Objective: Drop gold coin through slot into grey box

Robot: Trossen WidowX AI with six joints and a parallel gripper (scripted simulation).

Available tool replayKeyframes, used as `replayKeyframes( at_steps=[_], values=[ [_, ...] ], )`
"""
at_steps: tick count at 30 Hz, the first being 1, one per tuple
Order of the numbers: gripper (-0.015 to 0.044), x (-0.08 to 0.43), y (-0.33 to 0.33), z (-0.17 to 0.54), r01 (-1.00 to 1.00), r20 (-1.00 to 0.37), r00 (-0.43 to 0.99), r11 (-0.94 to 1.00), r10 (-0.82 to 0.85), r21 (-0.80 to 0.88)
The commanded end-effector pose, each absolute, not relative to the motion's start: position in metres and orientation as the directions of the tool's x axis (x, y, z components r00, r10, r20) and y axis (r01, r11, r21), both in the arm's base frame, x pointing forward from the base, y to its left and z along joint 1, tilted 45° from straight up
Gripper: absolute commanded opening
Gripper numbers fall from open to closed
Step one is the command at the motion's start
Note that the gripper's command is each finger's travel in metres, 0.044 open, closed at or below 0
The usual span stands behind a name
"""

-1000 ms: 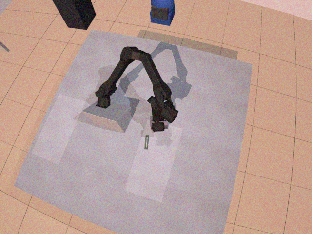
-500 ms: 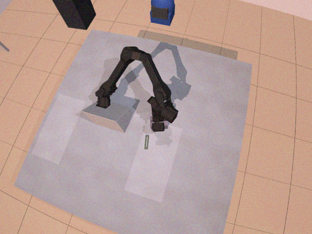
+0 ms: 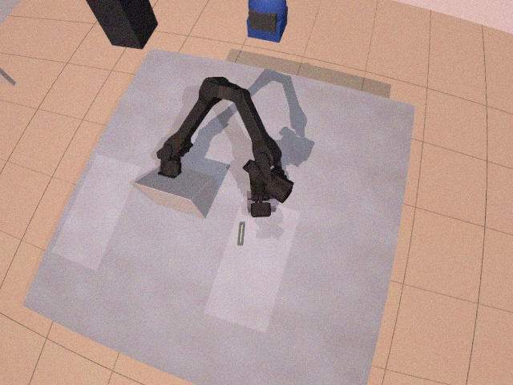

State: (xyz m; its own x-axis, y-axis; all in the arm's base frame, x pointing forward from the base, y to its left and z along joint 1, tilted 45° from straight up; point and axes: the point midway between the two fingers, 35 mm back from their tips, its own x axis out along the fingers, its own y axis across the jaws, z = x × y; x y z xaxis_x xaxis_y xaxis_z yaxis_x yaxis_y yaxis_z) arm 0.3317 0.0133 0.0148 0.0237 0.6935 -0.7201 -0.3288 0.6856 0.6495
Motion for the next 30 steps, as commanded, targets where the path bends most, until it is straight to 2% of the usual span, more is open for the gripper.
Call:
replayKeyframes(
  at_steps=[1, 9, 15, 24, 30],
  values=[
    [0.0000, 0.331, 0.015, 0.013, -0.323, -0.717, 0.025, 0.684, 0.697, 0.654],
    [0.0000, 0.329, 0.018, 0.011, -0.320, -0.717, 0.025, 0.685, 0.697, 0.655],
    [0.0158, 0.331, 0.016, 0.012, -0.327, -0.720, 0.025, 0.687, 0.693, 0.649],
    [0.0161, 0.331, 0.016, 0.012, -0.327, -0.720, 0.025, 0.687, 0.693, 0.649],
    [0.0318, 0.331, 0.003, 0.025, -0.326, -0.721, 0.025, 0.687, 0.693, 0.649]
  ],
)
